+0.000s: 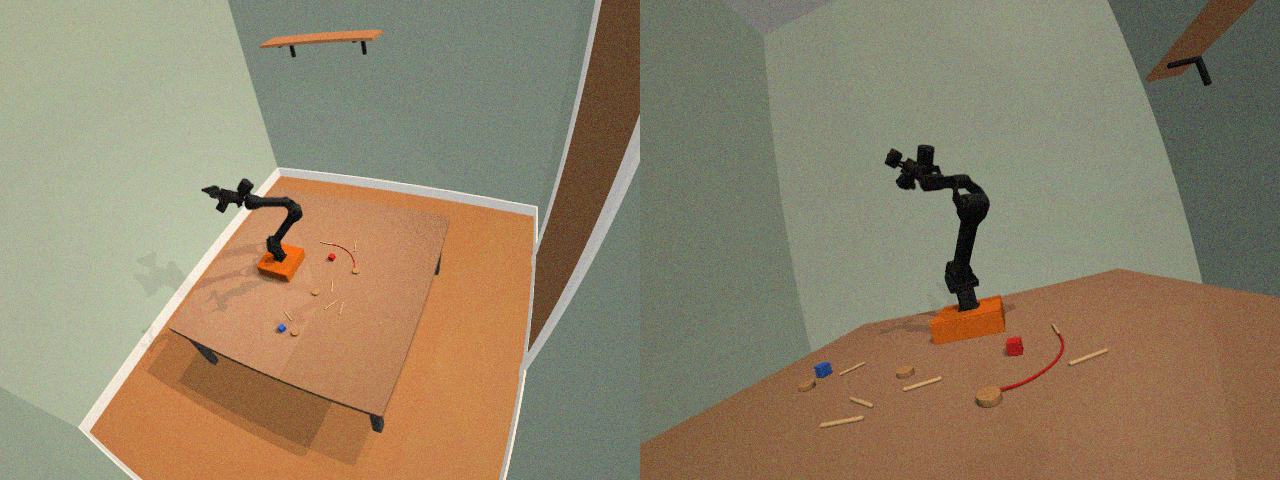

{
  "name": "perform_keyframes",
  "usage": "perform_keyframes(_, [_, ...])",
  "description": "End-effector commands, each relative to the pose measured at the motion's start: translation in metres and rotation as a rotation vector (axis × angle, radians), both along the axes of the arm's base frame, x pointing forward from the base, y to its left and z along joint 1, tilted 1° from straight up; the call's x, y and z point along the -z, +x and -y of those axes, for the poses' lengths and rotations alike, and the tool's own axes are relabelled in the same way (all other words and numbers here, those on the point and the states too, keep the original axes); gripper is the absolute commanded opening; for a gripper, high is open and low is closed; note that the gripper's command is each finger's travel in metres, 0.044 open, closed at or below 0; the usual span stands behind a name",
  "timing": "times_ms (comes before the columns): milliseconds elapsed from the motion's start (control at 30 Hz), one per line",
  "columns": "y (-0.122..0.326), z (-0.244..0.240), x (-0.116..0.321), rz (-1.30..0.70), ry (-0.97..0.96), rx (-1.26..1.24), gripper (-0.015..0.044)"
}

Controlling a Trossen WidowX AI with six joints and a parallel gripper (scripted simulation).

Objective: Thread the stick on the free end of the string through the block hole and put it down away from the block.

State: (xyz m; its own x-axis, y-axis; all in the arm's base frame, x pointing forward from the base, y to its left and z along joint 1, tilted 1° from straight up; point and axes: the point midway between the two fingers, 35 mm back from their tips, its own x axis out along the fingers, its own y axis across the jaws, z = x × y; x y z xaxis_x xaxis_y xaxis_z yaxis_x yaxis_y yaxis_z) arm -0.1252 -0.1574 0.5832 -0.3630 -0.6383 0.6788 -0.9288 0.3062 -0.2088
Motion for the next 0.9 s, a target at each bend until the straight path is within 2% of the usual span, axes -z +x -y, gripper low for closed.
perform_keyframes(0, [0.0, 0.0, 0.0, 0.0, 0.0, 0.0, 0.0426])
perform_keyframes(100, [0.0, 0.007, 0.004, 0.022, 0.009, -0.032, 0.044])
perform_keyframes(367, [0.025, 0.09, 0.051, 0.268, 0.154, -0.388, 0.044])
perform_keyframes(600, [0.09, 0.147, 0.095, 0.437, 0.323, -0.704, 0.044])
perform_keyframes(867, [0.192, 0.184, 0.159, 0.614, 0.609, -0.995, 0.044])
